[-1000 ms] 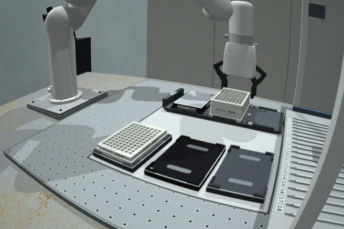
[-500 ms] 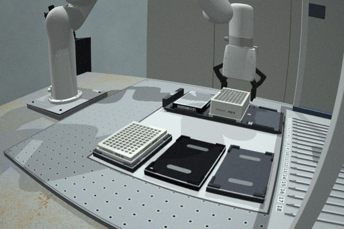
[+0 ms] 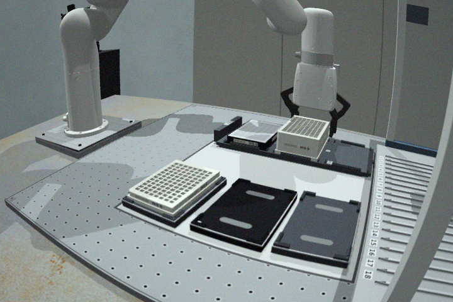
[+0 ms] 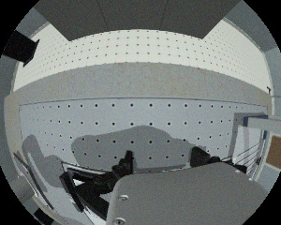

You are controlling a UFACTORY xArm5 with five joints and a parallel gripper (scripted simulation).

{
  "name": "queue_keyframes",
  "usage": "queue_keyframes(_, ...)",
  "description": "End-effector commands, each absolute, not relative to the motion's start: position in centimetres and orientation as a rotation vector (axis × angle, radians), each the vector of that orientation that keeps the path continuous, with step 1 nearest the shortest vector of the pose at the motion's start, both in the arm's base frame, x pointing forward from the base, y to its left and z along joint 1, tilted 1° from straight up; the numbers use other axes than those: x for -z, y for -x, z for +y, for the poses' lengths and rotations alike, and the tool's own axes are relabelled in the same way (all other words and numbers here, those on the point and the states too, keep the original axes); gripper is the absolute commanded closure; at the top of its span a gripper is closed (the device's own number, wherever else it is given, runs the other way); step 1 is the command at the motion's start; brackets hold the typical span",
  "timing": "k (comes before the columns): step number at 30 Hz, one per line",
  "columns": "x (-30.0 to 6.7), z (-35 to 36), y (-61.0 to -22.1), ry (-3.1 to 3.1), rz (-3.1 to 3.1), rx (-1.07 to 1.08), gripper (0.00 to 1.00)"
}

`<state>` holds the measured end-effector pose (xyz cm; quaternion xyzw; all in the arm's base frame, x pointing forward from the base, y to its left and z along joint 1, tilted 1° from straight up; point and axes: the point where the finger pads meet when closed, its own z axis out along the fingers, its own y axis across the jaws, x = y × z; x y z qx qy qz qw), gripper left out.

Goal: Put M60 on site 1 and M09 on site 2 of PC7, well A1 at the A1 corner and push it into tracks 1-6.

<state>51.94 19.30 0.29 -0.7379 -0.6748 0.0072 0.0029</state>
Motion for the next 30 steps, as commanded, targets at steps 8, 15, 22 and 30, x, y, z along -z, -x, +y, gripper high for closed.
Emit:
queue_keyframes(8,-0.14,19.36,-52.09,2.304,-2.107,-0.006,0.00)
queue_keyframes(15,-0.14,19.31,-52.09,2.304,-2.107,-0.006,0.00)
queue_keyframes(22,-0.13,19.06,-52.06,2.304,-2.107,-0.006,0.00)
queue_keyframes(30,-0.13,18.66,-52.03,2.304,-2.107,-0.006,0.00)
